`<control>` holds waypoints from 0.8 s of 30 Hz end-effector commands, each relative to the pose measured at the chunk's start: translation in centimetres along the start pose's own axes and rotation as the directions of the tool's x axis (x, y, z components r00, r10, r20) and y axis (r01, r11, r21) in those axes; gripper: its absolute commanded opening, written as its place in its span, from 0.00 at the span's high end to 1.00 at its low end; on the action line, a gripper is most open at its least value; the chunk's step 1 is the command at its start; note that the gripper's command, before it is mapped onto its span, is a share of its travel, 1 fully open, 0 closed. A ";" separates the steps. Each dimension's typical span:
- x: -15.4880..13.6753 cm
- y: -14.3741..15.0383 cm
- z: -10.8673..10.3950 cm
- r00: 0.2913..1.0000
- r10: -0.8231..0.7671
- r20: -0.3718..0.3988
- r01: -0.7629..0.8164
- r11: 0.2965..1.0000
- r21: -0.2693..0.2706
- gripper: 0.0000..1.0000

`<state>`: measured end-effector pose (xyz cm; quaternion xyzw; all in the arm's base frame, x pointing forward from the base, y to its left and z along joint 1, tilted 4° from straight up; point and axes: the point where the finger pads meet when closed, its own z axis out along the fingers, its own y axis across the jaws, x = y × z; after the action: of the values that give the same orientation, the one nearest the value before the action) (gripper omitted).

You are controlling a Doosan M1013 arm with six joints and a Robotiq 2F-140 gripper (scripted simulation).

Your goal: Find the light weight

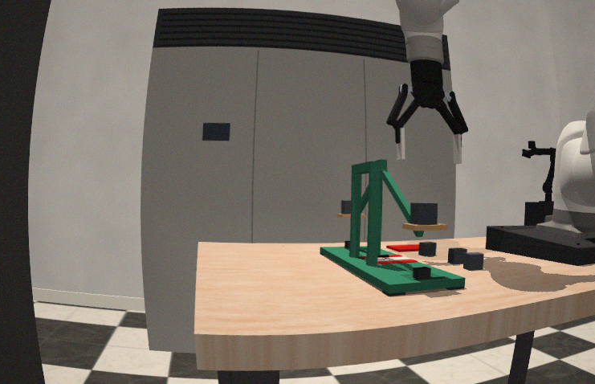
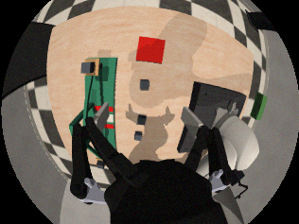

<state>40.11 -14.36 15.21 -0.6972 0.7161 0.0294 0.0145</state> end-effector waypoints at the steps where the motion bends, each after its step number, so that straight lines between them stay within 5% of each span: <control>1: 1.0 0.0 5.5 1.000 -0.023 0.001 0.023 1.000 -0.001 0.00; 2: 1.2 0.2 7.8 0.999 -0.034 0.001 0.034 0.999 -0.001 0.00; 5: 1.3 0.5 9.1 0.999 -0.040 0.001 0.040 0.999 -0.001 0.00; 6: 1.3 0.5 9.1 0.999 -0.040 0.001 0.040 0.999 -0.001 0.65; 24: 1.3 0.5 9.1 0.999 -0.040 0.001 0.040 0.999 -0.001 0.65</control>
<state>39.59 -15.04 6.26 -0.7133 0.7002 0.0281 0.0127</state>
